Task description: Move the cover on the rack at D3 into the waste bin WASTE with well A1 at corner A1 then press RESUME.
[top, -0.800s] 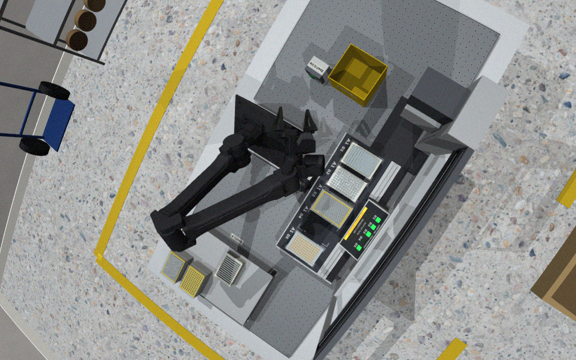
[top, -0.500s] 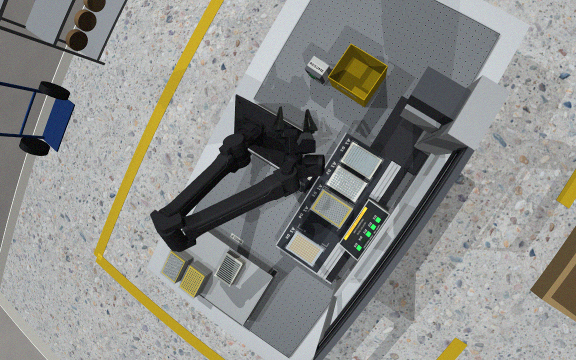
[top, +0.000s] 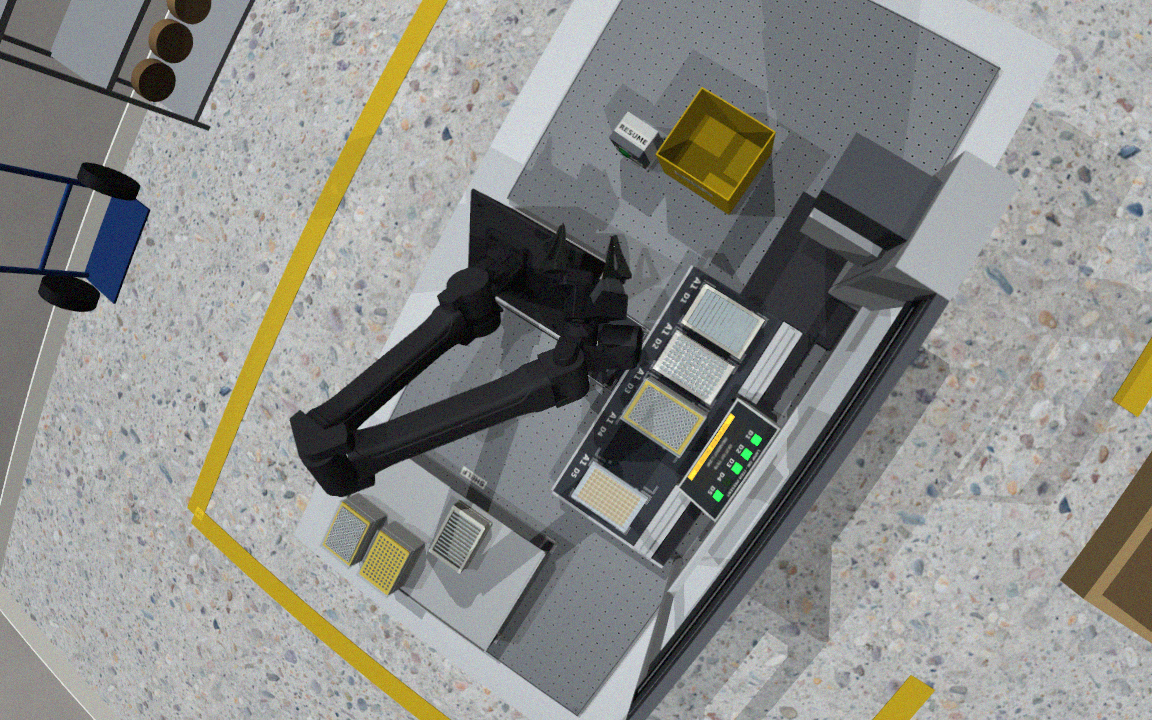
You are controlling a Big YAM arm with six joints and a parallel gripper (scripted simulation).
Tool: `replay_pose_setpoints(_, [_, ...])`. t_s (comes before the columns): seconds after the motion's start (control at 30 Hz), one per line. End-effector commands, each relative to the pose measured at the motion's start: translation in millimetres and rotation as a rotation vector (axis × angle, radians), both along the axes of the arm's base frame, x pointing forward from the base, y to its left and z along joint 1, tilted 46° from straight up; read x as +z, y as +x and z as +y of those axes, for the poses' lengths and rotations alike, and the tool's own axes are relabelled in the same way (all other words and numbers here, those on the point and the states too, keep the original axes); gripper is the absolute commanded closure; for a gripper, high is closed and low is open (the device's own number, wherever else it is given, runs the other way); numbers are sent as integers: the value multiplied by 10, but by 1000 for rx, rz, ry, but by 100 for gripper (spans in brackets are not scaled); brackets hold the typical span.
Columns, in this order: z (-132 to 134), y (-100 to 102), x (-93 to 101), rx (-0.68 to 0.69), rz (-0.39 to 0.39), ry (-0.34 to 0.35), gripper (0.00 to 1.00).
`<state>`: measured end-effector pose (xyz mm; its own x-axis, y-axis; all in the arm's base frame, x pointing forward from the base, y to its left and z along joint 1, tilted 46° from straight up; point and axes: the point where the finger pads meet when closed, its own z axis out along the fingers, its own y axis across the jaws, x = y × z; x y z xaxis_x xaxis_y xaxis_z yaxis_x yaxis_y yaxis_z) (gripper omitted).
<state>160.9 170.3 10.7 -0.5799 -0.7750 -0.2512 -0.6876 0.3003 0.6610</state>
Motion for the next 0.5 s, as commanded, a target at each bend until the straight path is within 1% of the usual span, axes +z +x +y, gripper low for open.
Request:
replay_pose_setpoints(0.0, [-78,269,232,-62,-44,-33,0])
replay_pose_setpoints(0.23, [-356,380,449,-135,-82,-150,0])
replay_pose_setpoints(0.3, [-356,380,449,-135,-82,-150,0])
replay_pose_setpoints(0.47, [-554,457,602,-187,-109,-233,0])
